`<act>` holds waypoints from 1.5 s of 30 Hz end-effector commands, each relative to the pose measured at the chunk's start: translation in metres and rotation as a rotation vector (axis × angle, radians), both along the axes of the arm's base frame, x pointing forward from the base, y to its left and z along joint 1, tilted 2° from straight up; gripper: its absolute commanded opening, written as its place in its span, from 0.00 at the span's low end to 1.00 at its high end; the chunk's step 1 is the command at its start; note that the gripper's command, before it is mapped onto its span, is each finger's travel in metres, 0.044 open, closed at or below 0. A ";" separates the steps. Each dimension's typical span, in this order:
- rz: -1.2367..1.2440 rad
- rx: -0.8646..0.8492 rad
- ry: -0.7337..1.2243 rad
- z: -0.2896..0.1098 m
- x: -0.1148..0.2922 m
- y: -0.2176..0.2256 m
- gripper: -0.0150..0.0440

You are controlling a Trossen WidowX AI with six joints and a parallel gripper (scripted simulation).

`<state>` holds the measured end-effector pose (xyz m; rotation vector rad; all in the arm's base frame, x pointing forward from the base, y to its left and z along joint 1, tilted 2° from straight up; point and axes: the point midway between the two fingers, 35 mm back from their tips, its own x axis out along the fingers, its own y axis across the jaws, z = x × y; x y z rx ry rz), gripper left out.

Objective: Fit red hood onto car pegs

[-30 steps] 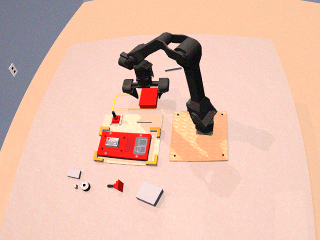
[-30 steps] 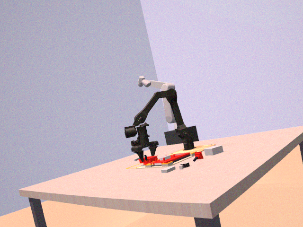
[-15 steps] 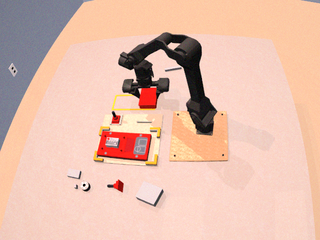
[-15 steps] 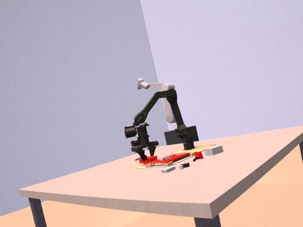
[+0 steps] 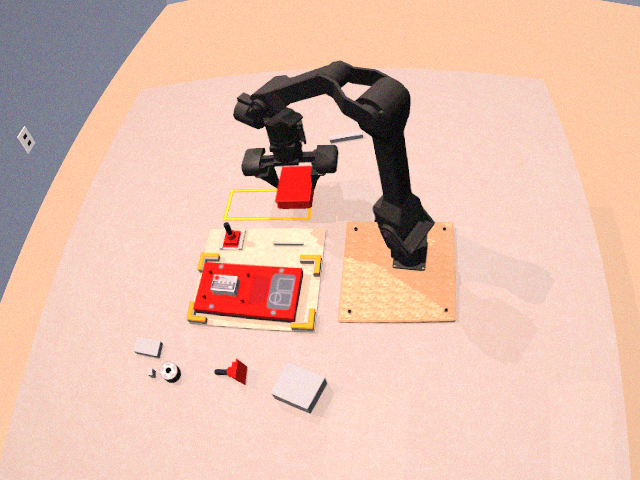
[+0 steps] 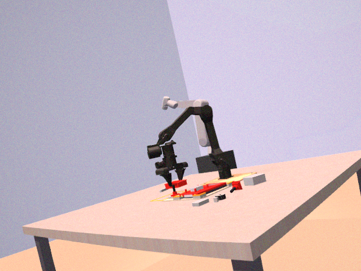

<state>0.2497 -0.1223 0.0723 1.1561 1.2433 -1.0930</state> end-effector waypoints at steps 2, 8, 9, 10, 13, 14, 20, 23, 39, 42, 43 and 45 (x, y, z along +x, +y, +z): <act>0.005 -0.008 -0.015 0.024 0.002 -0.002 0.25; 0.005 -0.008 -0.015 0.049 0.000 -0.002 0.25; 0.005 -0.008 -0.015 0.052 0.000 -0.002 0.25; 0.005 -0.008 -0.015 0.055 0.000 -0.002 0.25; 0.005 -0.008 -0.015 0.063 0.000 -0.002 0.25; 0.005 -0.008 -0.015 0.066 0.000 -0.002 0.25; 0.043 -0.005 -0.009 0.062 0.004 0.004 0.25; 0.132 -0.008 -0.014 0.064 0.013 0.015 0.25; 0.630 -0.024 -0.032 0.071 0.055 0.083 0.25; 0.725 -0.027 -0.036 0.072 0.062 0.098 0.25; 0.756 -0.028 -0.037 0.073 0.064 0.103 0.25; 0.820 -0.030 -0.039 0.073 0.068 0.113 0.25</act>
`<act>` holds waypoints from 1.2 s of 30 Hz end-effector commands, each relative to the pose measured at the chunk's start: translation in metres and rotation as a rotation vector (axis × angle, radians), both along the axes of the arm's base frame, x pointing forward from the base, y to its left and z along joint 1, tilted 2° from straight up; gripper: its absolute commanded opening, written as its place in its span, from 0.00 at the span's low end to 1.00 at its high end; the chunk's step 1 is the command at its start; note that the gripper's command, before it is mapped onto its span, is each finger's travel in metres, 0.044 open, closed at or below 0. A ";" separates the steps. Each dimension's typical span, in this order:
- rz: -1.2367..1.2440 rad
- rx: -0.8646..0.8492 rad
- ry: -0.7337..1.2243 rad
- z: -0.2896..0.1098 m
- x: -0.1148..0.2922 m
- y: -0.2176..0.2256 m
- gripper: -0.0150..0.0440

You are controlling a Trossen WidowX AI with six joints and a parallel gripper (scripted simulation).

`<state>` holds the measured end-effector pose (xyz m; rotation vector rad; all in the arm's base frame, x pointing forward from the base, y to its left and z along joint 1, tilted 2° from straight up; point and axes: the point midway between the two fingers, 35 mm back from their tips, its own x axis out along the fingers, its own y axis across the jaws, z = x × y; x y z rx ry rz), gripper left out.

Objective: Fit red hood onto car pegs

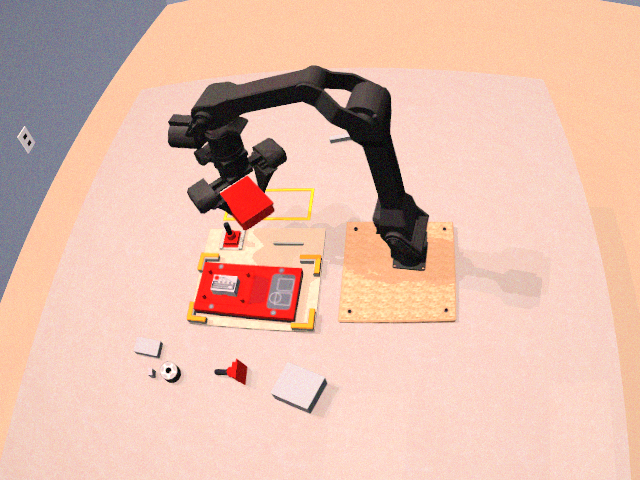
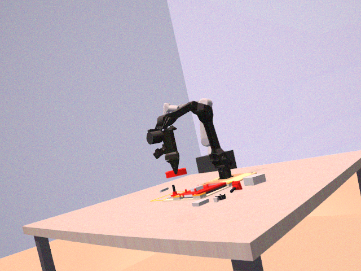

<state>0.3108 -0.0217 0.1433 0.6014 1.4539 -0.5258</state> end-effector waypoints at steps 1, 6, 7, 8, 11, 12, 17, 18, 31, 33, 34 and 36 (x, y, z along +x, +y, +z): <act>0.117 -0.009 -0.007 0.003 0.008 0.017 0.25; 0.269 -0.014 -0.013 0.004 0.016 0.044 0.25; 0.299 -0.015 -0.014 0.005 0.017 0.049 0.25; 0.330 -0.016 -0.015 0.005 0.018 0.055 0.25; 0.420 -0.019 -0.019 0.006 0.020 0.072 0.25; 0.450 -0.020 -0.020 0.006 0.021 0.077 0.25; 0.603 -0.024 -0.029 0.007 0.023 0.106 0.25; 0.633 -0.025 -0.031 0.007 0.023 0.112 0.25; 0.797 -0.031 -0.036 0.004 0.021 0.144 0.25; 0.797 -0.031 -0.036 -0.001 0.021 0.145 0.25; 0.797 -0.030 -0.036 -0.004 0.022 0.145 0.25; 0.797 -0.031 -0.036 -0.012 0.023 0.144 0.25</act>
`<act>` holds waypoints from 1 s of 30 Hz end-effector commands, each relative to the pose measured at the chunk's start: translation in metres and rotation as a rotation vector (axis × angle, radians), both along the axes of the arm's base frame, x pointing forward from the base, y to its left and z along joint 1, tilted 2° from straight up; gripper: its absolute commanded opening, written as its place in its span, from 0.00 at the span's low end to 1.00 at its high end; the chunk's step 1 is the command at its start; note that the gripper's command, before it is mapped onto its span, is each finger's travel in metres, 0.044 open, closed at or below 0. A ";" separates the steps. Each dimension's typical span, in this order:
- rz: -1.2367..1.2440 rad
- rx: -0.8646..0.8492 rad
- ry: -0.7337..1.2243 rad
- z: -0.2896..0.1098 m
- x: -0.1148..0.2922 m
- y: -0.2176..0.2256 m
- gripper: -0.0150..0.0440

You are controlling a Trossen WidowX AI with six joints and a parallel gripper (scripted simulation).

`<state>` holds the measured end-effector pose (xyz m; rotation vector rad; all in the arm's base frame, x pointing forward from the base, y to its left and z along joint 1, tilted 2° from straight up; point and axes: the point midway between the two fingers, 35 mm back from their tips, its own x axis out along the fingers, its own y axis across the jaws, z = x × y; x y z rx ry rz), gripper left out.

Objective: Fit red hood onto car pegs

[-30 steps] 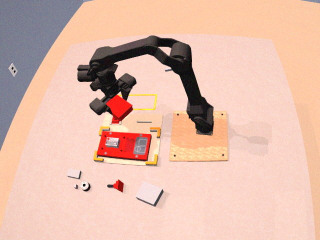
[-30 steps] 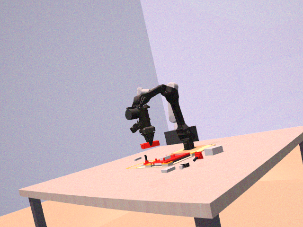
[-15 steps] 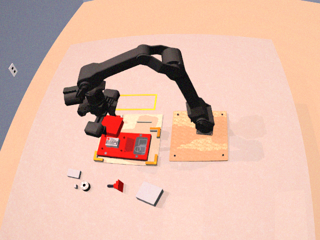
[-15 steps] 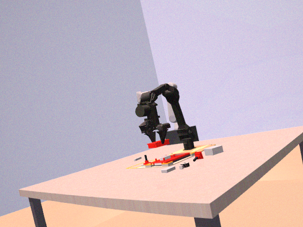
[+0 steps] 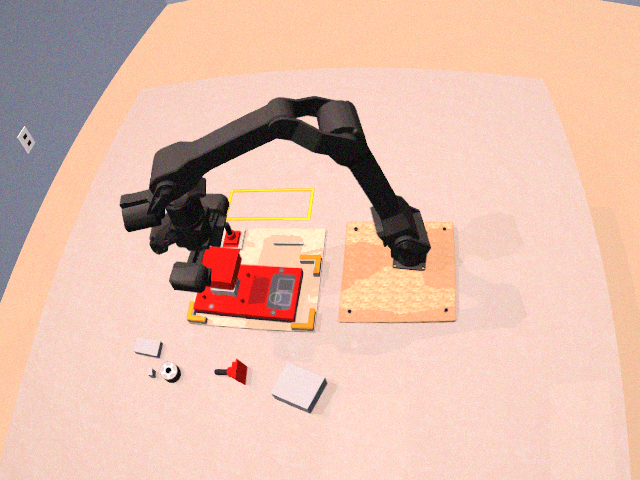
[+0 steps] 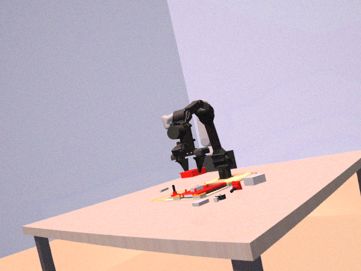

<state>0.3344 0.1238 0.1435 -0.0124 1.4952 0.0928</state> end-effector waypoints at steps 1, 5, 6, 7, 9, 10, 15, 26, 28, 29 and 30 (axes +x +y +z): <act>0.006 -0.008 0.011 -0.016 -0.001 -0.002 0.25; 0.006 -0.008 0.011 -0.032 0.001 -0.003 0.25; 0.006 -0.008 0.011 -0.036 0.001 -0.003 0.25; 0.006 -0.008 0.011 -0.039 0.001 -0.003 0.25; 0.006 -0.008 0.011 -0.042 0.000 -0.003 0.25; 0.006 -0.008 0.011 -0.042 0.000 -0.003 0.25; 0.006 -0.008 0.011 -0.042 0.000 -0.003 0.25; 0.006 -0.008 0.011 -0.042 0.000 -0.003 0.25; 0.006 -0.008 0.011 -0.042 0.000 -0.003 0.25; 0.006 -0.008 0.011 -0.042 0.000 -0.003 0.25; 0.006 -0.008 0.011 -0.042 0.000 -0.003 0.25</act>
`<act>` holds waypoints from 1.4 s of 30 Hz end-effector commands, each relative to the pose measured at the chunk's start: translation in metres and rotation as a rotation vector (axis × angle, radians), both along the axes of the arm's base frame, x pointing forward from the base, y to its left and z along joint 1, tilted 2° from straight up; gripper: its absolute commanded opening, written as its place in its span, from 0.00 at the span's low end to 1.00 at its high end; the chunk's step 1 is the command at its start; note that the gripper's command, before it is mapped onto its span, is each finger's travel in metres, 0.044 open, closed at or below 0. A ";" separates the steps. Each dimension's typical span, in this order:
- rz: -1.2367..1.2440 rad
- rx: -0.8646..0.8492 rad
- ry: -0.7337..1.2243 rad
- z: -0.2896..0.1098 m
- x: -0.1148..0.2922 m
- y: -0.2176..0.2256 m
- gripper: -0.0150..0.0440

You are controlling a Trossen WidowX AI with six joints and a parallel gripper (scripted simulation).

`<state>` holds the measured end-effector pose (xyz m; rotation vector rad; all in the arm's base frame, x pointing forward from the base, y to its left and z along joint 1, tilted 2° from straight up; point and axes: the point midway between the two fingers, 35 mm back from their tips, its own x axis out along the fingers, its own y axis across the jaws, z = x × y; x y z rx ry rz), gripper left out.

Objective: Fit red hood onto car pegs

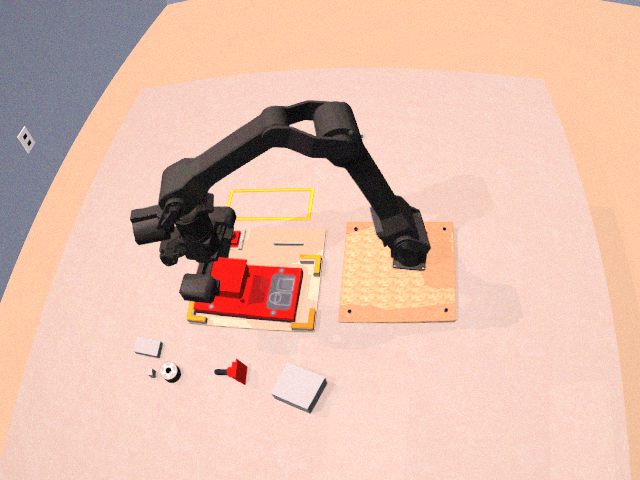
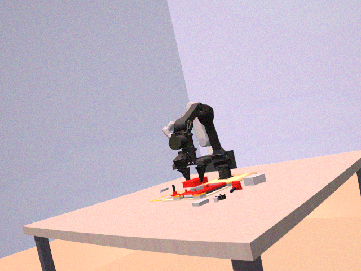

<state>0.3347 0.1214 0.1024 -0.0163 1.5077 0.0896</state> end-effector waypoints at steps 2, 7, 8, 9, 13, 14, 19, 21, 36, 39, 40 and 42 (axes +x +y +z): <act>0.006 -0.003 -0.001 -0.001 0.000 0.000 0.25; 0.006 -0.003 -0.001 -0.001 0.000 0.000 0.25; 0.006 -0.003 -0.001 -0.001 0.000 0.000 0.25; 0.006 -0.003 -0.001 -0.001 0.000 0.000 0.25; 0.006 -0.003 -0.001 -0.002 0.000 0.000 0.25; 0.006 -0.003 -0.001 -0.003 0.000 0.000 0.25; 0.006 -0.003 -0.001 -0.005 0.000 0.000 0.25; 0.006 -0.003 -0.001 -0.005 0.001 0.000 0.25; 0.006 -0.003 -0.001 -0.011 0.001 0.001 0.25; 0.006 -0.003 -0.001 -0.012 0.001 0.001 0.25; 0.006 -0.003 -0.001 -0.012 0.001 0.001 0.25; 0.006 -0.003 -0.001 -0.013 0.001 0.001 0.25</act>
